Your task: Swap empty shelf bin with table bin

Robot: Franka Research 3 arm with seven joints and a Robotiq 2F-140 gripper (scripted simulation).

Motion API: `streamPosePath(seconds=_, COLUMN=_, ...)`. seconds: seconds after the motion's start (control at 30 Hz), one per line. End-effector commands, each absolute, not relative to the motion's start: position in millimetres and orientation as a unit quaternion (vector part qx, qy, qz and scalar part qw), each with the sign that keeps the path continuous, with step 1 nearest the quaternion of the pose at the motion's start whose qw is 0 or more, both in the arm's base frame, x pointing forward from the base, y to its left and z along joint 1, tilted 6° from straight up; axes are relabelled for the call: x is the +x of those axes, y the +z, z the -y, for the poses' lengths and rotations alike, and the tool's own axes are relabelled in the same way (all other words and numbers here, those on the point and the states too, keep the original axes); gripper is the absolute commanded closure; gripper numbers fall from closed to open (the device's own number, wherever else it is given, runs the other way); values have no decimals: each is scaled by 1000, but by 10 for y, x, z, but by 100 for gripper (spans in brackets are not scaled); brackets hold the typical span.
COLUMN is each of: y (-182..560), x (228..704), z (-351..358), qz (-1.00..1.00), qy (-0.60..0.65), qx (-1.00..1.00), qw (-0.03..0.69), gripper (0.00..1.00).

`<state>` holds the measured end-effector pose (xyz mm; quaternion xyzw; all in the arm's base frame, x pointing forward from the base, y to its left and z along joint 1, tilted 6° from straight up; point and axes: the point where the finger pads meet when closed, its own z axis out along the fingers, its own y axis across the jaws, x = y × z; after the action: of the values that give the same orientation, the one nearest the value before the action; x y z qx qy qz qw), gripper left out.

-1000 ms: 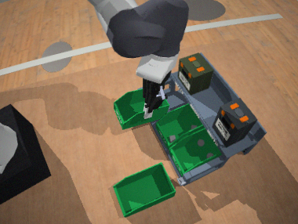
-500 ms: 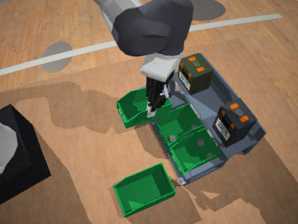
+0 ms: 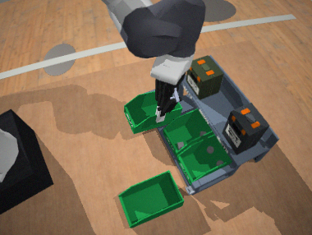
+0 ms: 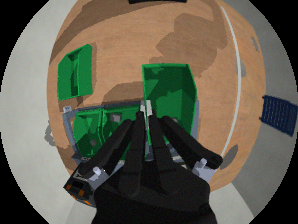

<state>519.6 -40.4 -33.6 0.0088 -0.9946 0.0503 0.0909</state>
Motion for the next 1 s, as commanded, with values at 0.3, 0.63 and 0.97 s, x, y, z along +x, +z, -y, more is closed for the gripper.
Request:
streamPosePath(seconds=0.3, y=-330, x=5228, z=396, qz=994, qy=49, qx=11, qw=92, gripper=100)
streamPosePath(seconds=0.63, y=-330, x=5240, z=396, qz=994, qy=49, qx=11, qw=92, gripper=100)
streamPosePath(seconds=0.97, y=-330, x=5242, z=396, qz=994, qy=49, qx=11, qw=92, gripper=100)
